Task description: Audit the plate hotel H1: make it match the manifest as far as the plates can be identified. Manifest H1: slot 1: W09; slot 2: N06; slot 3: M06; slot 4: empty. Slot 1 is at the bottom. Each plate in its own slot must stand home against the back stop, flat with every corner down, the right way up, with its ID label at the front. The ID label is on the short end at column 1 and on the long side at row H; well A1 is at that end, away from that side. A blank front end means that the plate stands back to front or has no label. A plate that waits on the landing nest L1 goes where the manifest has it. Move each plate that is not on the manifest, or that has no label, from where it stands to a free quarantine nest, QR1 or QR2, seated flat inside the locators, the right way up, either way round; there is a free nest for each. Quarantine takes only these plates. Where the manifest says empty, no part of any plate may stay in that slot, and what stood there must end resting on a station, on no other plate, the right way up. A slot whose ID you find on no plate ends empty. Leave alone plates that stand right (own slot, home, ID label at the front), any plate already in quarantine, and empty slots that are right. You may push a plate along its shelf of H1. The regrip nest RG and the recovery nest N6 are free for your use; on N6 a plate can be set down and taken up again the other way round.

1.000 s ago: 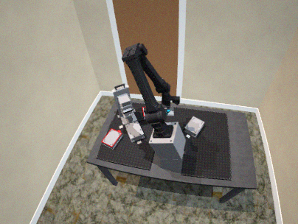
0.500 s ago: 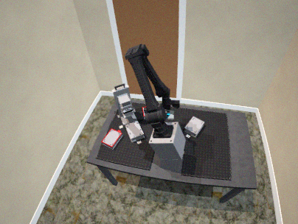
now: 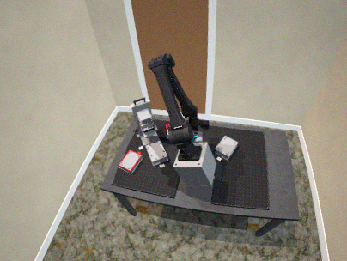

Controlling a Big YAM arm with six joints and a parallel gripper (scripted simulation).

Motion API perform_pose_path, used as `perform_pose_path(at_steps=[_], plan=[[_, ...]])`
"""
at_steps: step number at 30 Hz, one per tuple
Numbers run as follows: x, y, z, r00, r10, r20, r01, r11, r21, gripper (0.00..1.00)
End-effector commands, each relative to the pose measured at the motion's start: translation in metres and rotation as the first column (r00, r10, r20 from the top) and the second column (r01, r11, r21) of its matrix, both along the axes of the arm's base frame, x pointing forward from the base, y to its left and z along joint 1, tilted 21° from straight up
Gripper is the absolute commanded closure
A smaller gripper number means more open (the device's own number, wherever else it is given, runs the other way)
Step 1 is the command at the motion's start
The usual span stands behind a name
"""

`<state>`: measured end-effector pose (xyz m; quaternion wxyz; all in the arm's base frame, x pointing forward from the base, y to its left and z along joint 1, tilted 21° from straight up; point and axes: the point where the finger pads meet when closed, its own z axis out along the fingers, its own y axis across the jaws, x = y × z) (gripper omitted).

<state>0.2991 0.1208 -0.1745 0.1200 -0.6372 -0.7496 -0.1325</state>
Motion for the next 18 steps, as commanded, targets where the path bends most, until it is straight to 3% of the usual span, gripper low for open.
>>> perform_pose_path(at_steps=[1, 18], plan=[[0.009, 0.006, -0.007, 1.0, -0.008, 0.018, 0.008, 1.0, 0.001, 0.14], [0.006, 0.02, -0.045, 1.0, -0.008, 0.014, 0.008, 1.0, 0.001, 0.14]])
